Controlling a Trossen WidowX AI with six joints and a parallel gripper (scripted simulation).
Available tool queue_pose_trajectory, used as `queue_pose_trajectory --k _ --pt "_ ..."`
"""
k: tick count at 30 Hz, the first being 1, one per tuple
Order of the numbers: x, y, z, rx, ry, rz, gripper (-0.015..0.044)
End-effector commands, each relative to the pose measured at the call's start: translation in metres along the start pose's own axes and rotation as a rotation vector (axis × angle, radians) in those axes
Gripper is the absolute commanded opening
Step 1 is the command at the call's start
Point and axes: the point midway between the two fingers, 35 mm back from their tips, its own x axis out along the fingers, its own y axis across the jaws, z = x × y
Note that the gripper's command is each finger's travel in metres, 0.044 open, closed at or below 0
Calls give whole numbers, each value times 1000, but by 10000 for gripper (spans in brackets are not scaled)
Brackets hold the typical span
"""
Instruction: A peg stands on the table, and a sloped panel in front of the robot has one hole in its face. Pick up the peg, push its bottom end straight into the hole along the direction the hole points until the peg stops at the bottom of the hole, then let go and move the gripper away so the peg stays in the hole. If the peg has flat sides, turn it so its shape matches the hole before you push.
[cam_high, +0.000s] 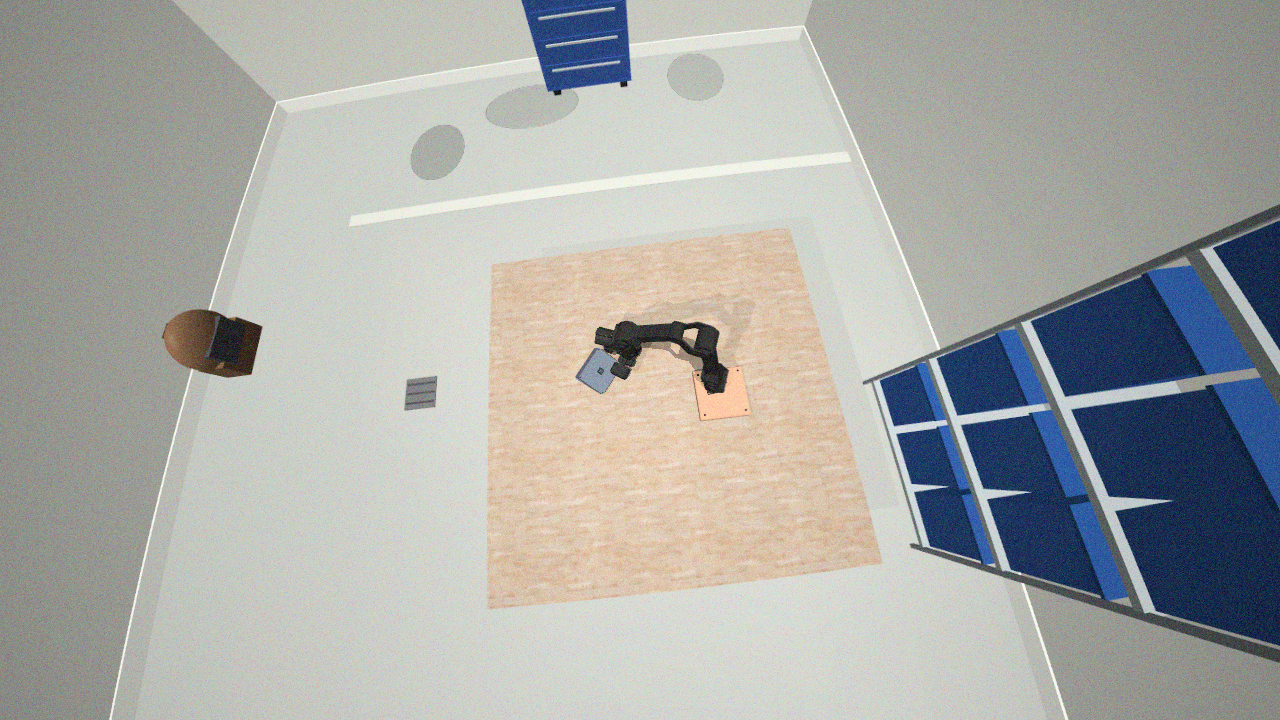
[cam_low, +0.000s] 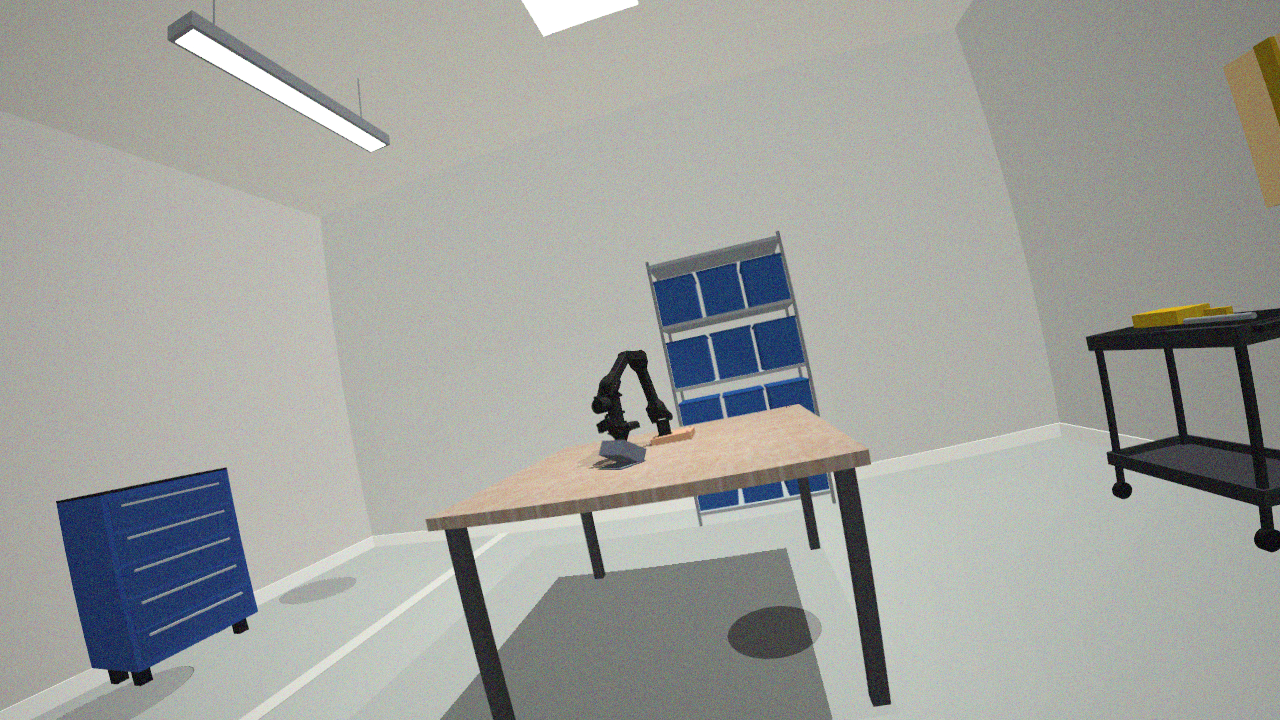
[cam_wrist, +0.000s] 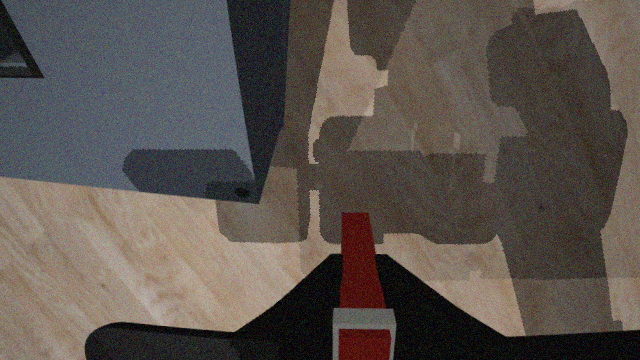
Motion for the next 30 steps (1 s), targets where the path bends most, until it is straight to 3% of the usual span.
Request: queue_pose_trajectory --k 1,20,30 --pt "-8 0 2 0 -4 1 0" --pt "-76 -1 4 -5 0 5 0" --pt "-81 6 4 -3 -35 -12 0"
